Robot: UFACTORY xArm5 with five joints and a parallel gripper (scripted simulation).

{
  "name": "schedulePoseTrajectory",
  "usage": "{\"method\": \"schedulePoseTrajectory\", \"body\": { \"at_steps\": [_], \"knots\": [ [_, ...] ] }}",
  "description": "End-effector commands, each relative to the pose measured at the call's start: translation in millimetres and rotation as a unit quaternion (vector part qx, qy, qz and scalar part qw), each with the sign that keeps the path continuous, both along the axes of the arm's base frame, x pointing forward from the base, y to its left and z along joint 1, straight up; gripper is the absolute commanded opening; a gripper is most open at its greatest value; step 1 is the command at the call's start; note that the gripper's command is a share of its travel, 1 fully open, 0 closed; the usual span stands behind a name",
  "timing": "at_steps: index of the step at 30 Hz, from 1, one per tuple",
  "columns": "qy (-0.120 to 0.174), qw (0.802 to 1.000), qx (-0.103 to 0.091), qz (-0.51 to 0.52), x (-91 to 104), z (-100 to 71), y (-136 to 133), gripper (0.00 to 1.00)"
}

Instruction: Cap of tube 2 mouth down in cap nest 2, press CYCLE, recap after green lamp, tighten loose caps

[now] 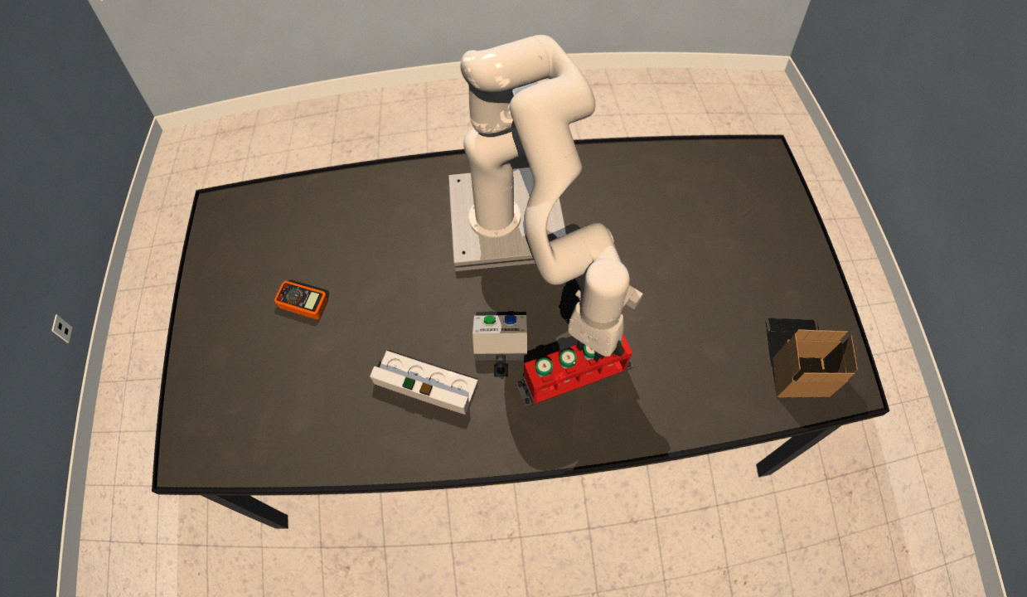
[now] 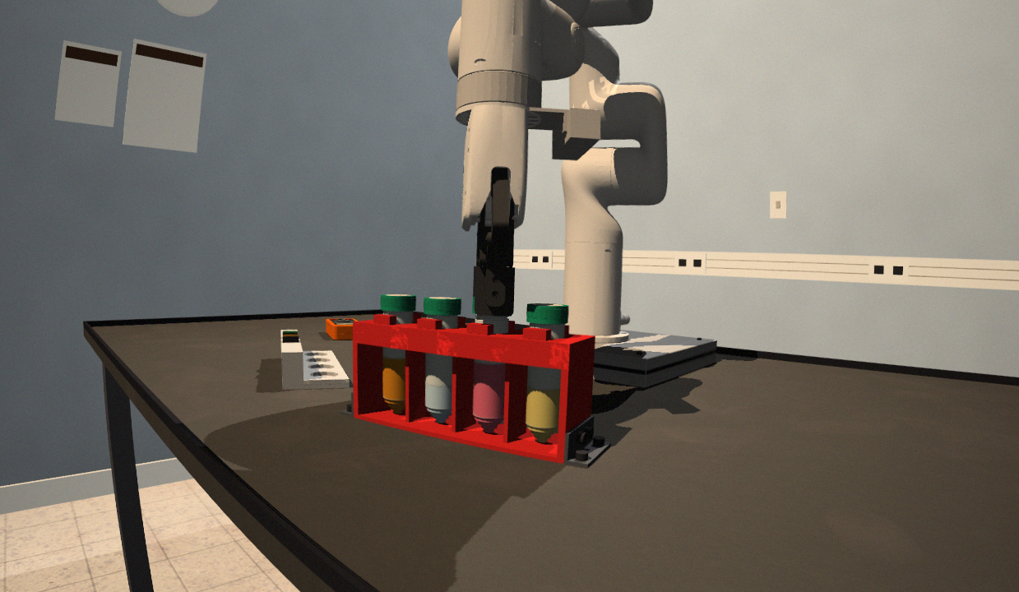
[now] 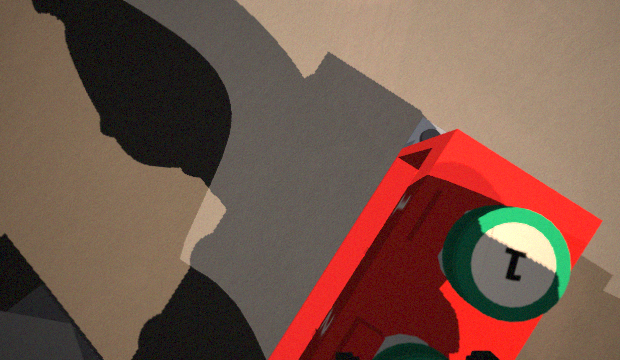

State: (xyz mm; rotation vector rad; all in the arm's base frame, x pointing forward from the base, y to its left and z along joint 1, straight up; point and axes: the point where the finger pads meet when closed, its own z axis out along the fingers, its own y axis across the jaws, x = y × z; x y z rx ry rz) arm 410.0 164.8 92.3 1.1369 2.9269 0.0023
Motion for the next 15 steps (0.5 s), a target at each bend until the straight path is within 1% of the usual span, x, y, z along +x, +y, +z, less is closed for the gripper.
{"method": "schedulePoseTrajectory", "body": {
  "at_steps": [1, 7, 8, 15],
  "knots": [
    [-0.002, 0.995, 0.0, 0.102, 1.2, 1.4, 0.5, 0.0],
    [-0.002, 0.995, 0.0, 0.102, 1.3, 1.4, 0.5, 0.0],
    [-0.002, 0.995, 0.0, 0.102, 1.3, 1.4, 0.5, 0.46],
    [-0.002, 0.995, 0.0, 0.102, 1.3, 1.4, 0.5, 0.46]
  ]
}}
